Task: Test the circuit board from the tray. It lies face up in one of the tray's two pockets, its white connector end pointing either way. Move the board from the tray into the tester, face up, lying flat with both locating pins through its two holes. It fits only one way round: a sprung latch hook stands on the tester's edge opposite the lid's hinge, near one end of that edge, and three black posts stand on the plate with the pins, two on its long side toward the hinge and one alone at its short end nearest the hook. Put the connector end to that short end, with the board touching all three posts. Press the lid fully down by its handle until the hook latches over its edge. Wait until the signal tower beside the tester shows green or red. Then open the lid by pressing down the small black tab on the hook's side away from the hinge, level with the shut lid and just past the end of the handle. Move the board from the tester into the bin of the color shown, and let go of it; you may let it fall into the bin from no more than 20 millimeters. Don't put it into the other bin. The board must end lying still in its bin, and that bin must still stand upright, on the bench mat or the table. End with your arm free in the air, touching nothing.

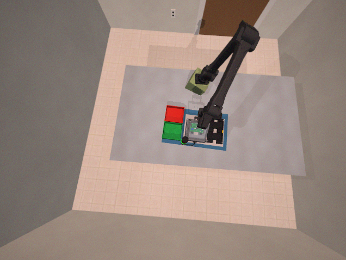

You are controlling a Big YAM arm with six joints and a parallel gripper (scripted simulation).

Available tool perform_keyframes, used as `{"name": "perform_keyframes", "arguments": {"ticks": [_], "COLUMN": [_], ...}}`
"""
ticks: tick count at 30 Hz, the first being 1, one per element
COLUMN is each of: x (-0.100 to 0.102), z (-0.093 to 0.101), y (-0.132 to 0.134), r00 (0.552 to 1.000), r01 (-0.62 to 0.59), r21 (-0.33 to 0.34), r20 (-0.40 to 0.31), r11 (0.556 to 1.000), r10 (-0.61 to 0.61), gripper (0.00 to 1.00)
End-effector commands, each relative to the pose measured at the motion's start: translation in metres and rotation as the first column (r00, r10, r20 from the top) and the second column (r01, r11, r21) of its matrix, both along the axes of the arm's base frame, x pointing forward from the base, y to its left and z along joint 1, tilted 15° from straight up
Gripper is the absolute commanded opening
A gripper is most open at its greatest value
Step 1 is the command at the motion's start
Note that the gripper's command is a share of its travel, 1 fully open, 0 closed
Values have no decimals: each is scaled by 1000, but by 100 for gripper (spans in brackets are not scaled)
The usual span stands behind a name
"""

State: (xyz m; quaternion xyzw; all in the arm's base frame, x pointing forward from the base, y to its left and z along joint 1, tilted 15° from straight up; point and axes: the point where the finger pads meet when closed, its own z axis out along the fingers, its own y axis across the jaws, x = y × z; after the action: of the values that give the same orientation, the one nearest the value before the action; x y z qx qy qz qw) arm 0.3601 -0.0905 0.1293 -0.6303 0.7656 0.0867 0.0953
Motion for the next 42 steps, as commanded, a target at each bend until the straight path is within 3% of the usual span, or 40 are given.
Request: {"name": "perform_keyframes", "arguments": {"ticks": [1, 42], "x": [53, 55], "z": [60, 61], "y": [-28, -29], "r00": [984, 985], "r01": [41, 41], "r21": [-53, -52], "r20": [175, 172], "r11": [998, 998], "r10": [-31, -31], "gripper": [0, 0]}}
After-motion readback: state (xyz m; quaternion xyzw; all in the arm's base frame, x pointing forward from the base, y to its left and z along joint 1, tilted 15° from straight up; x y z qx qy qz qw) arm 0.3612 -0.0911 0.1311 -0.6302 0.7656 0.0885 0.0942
